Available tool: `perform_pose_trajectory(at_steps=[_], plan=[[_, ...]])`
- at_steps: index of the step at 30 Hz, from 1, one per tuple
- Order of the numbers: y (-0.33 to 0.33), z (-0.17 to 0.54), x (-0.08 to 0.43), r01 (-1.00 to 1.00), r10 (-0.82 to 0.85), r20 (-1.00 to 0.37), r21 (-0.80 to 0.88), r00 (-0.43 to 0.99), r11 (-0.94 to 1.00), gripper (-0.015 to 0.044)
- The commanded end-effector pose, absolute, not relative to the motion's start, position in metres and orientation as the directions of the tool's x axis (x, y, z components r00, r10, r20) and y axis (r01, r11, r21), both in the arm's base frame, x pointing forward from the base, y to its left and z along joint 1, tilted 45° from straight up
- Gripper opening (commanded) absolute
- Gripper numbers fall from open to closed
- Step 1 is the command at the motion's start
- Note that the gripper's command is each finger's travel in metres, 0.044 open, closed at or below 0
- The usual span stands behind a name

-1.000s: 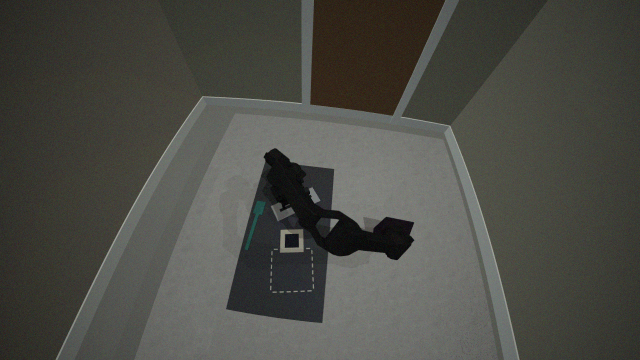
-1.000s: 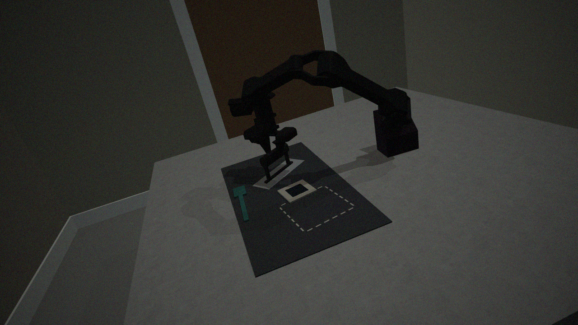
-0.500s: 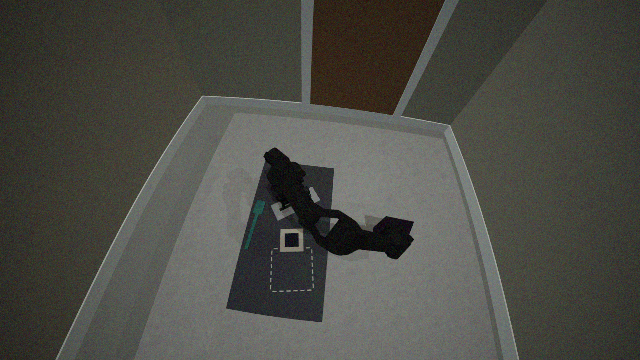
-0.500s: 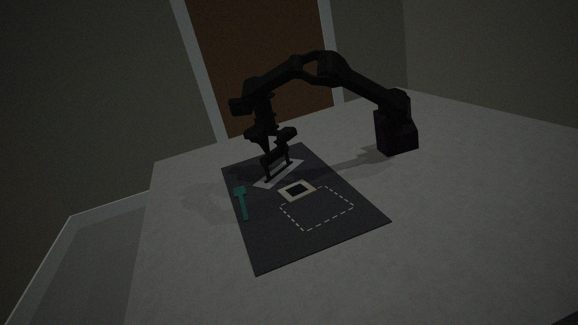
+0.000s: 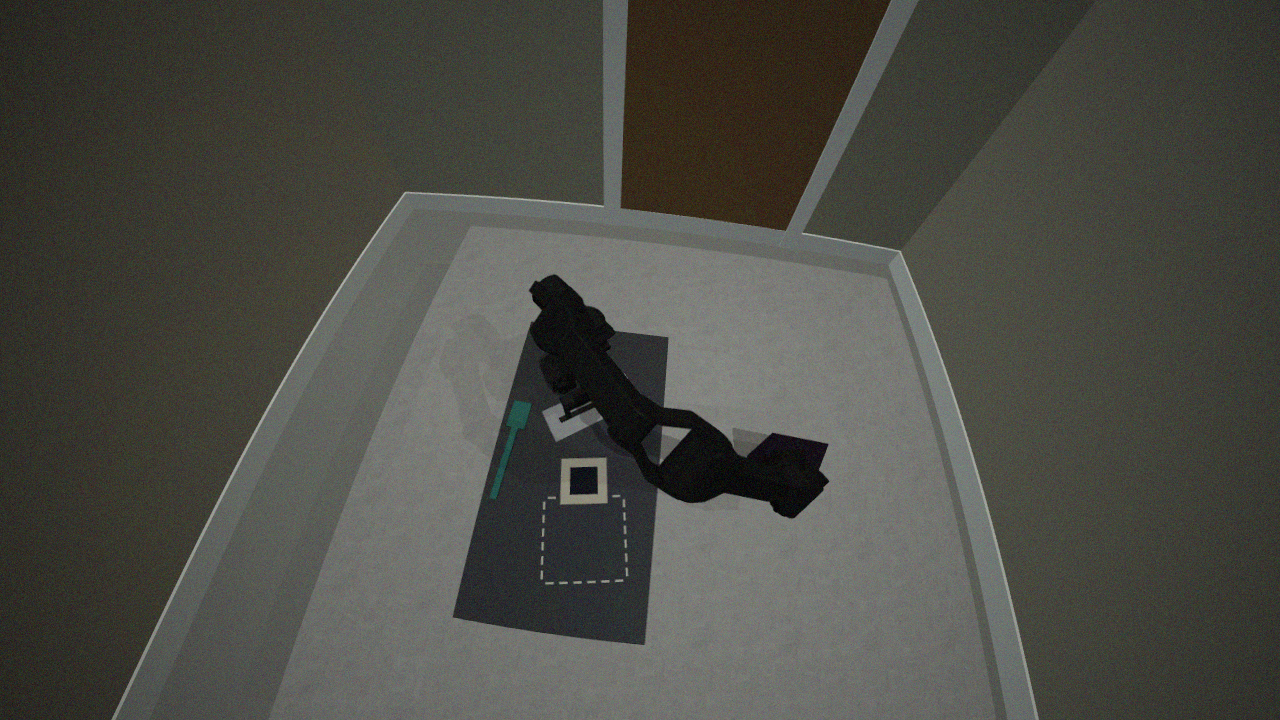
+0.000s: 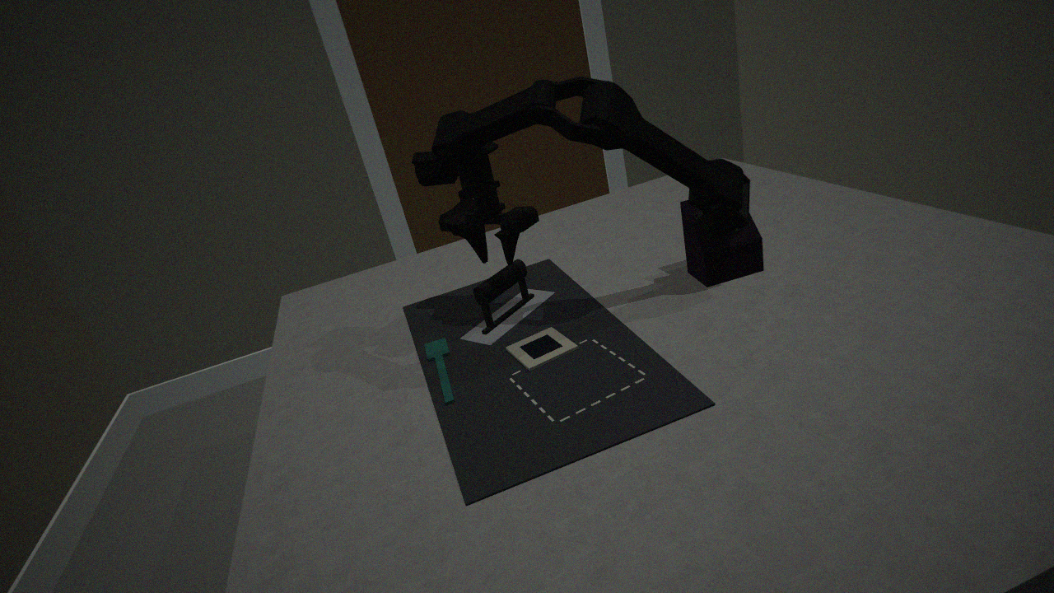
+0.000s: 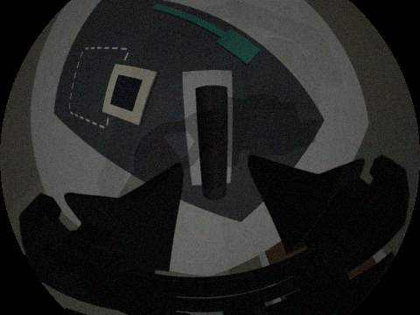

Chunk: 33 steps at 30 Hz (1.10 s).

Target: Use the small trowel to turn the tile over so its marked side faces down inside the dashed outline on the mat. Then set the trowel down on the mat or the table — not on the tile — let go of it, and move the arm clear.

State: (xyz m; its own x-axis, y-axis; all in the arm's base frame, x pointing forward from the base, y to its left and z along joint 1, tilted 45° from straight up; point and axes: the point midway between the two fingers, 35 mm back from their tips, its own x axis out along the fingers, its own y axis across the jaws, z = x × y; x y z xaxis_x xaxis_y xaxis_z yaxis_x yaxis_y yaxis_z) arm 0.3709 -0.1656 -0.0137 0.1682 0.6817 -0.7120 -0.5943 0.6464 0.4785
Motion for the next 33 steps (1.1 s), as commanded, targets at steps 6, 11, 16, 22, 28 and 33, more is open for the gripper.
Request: perform_pose_trajectory(at_steps=[6, 11, 16, 22, 28, 33], plan=[[-0.161, -0.014, 0.373, -0.599, 0.68, -0.715, 0.477, 0.162, 0.643, 0.027], [-0.156, -0.02, 0.375, -0.589, 0.68, -0.715, 0.483, 0.162, 0.648, 0.027], [-0.151, -0.026, 0.377, -0.579, 0.68, -0.715, 0.489, 0.162, 0.652, 0.027], [-0.144, -0.033, 0.379, -0.567, 0.68, -0.715, 0.496, 0.162, 0.657, 0.027], [-0.138, -0.04, 0.381, -0.555, 0.68, -0.715, 0.504, 0.162, 0.662, 0.027], [-0.135, -0.043, 0.382, -0.551, 0.68, -0.715, 0.507, 0.162, 0.664, 0.0244]])
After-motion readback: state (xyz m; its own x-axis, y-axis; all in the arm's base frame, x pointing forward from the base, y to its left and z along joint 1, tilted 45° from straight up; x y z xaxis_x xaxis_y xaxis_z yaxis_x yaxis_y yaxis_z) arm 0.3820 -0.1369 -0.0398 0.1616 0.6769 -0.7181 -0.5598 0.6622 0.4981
